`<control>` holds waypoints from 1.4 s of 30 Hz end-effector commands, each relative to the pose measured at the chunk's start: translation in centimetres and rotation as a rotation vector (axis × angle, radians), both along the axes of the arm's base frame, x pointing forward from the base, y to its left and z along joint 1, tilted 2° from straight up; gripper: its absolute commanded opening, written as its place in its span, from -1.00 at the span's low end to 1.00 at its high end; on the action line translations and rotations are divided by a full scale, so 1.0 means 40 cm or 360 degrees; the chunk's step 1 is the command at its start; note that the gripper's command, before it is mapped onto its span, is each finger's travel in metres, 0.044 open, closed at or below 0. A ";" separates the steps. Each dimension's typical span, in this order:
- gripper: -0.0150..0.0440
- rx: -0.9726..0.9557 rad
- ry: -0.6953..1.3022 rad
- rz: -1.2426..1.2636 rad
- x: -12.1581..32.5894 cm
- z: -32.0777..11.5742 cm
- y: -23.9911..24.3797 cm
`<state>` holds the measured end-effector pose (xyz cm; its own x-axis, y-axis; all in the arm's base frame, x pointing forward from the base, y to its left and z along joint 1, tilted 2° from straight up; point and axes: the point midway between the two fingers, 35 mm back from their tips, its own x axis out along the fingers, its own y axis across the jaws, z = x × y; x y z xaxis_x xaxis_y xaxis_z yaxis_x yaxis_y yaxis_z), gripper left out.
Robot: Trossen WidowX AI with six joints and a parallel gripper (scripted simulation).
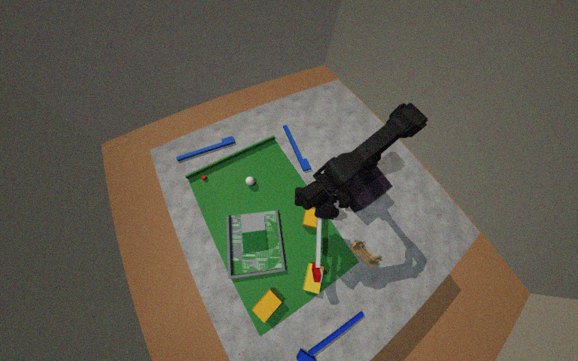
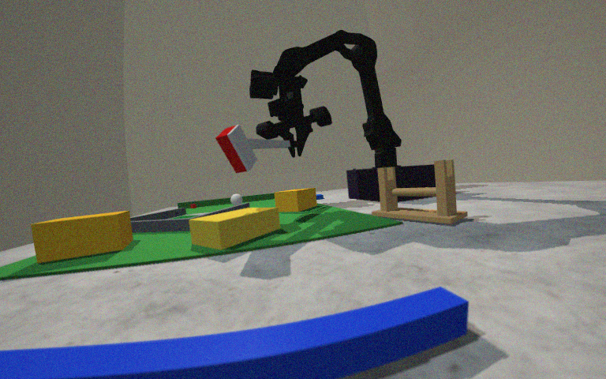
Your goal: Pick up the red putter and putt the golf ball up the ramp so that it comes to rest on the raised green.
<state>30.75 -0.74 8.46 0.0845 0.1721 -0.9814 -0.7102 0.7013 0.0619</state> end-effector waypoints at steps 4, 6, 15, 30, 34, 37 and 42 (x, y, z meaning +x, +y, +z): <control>-0.49 -0.0021 0.0042 -0.0354 -0.002 0.006 -0.098; -0.49 -0.0027 0.0057 -0.0459 -0.006 0.007 -0.128; -0.49 -0.0050 0.0125 -0.0934 -0.040 0.009 -0.258; -0.49 -0.0079 0.0235 -0.1724 -0.146 0.015 -0.455; -0.49 -0.0086 0.0265 -0.1935 -0.183 0.016 -0.503; -0.49 -0.0090 0.0287 -0.2093 -0.213 0.018 -0.536; -0.49 -0.0092 0.0298 -0.2171 -0.229 0.018 -0.552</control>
<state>21.60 -22.50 9.00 0.0161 0.0254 -0.9995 0.5338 0.8451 0.0300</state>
